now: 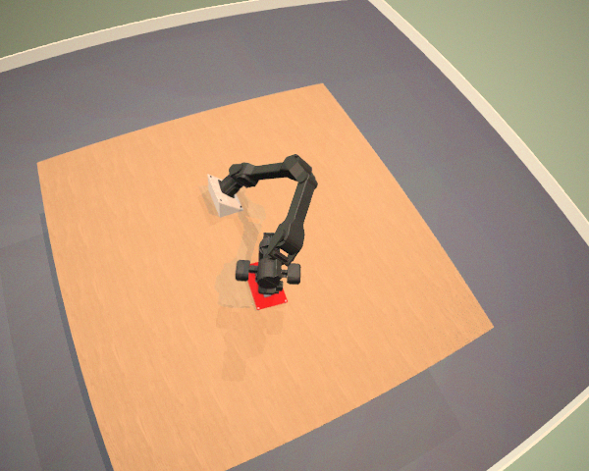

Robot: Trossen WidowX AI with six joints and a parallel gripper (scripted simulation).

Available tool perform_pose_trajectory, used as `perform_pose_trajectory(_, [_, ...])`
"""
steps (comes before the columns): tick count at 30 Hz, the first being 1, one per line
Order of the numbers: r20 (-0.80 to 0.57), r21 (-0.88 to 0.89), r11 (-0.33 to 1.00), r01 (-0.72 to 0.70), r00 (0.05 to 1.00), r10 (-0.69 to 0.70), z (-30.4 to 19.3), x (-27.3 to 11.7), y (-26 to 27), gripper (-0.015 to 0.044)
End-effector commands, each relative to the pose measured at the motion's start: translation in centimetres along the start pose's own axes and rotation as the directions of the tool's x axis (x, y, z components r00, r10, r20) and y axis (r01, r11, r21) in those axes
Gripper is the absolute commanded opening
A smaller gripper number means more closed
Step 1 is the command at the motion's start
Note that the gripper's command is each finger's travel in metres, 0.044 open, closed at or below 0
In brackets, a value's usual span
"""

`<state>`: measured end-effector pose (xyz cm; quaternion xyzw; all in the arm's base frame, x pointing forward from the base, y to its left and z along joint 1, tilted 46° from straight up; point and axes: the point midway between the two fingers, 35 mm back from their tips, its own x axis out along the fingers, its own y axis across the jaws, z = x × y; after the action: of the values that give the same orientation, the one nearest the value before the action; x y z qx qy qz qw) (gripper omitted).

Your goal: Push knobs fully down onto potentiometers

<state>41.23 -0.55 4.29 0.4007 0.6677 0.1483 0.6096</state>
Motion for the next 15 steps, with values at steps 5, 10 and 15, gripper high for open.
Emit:
perform_pose_trajectory(5, [0.000, 0.000, 1.000, -0.006, 1.000, 0.006, 0.00, 0.19, 0.17, 0.0000])
perform_pose_trajectory(10, [-0.001, 0.000, 1.000, -0.006, 1.000, 0.006, -0.02, 0.31, 0.16, 0.0000])
perform_pose_trajectory(15, [-0.001, 0.000, 1.000, -0.006, 1.000, 0.006, -0.04, 0.50, 0.15, 0.0000])
